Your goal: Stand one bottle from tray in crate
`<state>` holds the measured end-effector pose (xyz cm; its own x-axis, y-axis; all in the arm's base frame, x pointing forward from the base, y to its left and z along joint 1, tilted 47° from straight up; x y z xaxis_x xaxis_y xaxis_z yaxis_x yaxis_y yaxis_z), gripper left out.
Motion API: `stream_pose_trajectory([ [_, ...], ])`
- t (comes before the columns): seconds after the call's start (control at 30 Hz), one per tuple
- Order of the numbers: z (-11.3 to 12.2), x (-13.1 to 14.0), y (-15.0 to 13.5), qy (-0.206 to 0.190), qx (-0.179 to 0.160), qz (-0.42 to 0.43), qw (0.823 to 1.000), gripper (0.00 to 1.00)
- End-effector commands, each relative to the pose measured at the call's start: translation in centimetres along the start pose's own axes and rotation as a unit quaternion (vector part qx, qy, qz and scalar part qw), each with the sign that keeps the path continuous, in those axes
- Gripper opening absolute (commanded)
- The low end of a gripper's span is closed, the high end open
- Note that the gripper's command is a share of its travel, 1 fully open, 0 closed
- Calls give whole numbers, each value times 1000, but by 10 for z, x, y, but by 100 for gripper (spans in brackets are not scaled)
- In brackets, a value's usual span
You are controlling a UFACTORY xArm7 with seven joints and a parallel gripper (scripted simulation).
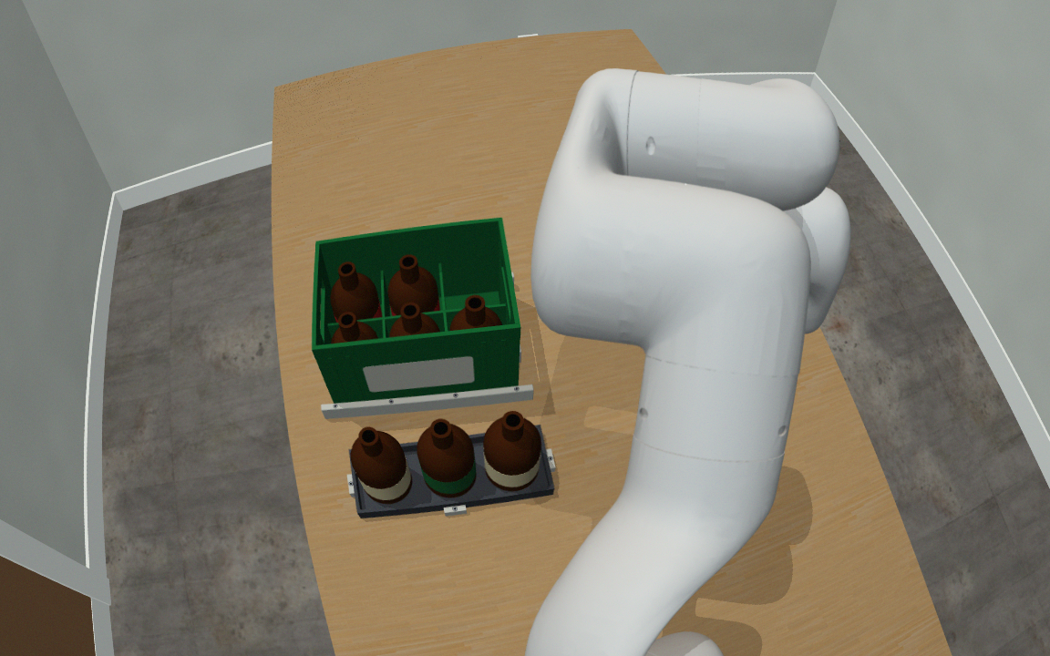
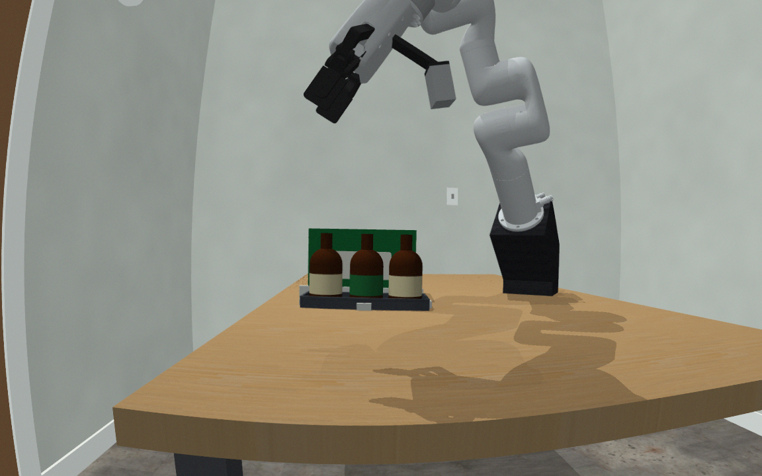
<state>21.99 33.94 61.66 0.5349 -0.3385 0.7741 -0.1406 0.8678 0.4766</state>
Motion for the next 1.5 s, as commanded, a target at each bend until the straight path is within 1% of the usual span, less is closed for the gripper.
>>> stream_pose_trajectory([
  [0.0,2,2,1,-1,2,-1,1000,100],
  [0.57,2,2,0,-1,2,-1,1000,100],
  [0.67,-1,11,-9,-4,-5,-7,1000,100],
  [0.73,-7,30,-28,-9,-18,-18,1000,100],
  [0.77,-11,44,-44,-12,-28,-26,999,100],
  [0.8,-15,59,-62,-15,-41,-37,998,100],
  [0.83,-17,65,-72,-17,-55,-50,997,100],
  [0.9,-21,80,-100,-19,-88,-83,992,100],
  [1.0,-28,109,-142,-19,-88,-83,992,100],
  [1.03,-28,113,-157,-16,-106,-103,989,100],
  [1.1,-28,113,-157,-16,-106,-103,989,100],
  [1.13,-33,132,-201,-11,-123,-125,984,100],
  [1.23,-36,144,-228,-11,-123,-125,984,100],
  [1.27,-36,144,-244,-3,-140,-148,979,100],
  [1.3,-38,151,-261,-3,-140,-148,979,100],
  [1.33,-39,151,-279,8,-155,-173,973,100],
  [1.43,-42,163,-325,8,-155,-173,973,100],
  [1.47,-42,159,-341,23,-167,-198,966,100],
])
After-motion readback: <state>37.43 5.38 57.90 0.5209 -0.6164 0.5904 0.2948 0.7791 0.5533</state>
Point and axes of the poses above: the point where the finger pads meet when closed, its own z axis back along the fingers, its own y axis across the jaws, x = y × z, the point moved 6 cm from there along z, back along the fingers, and after that the axes turned 1 degree about z, right-handed, at the moved point
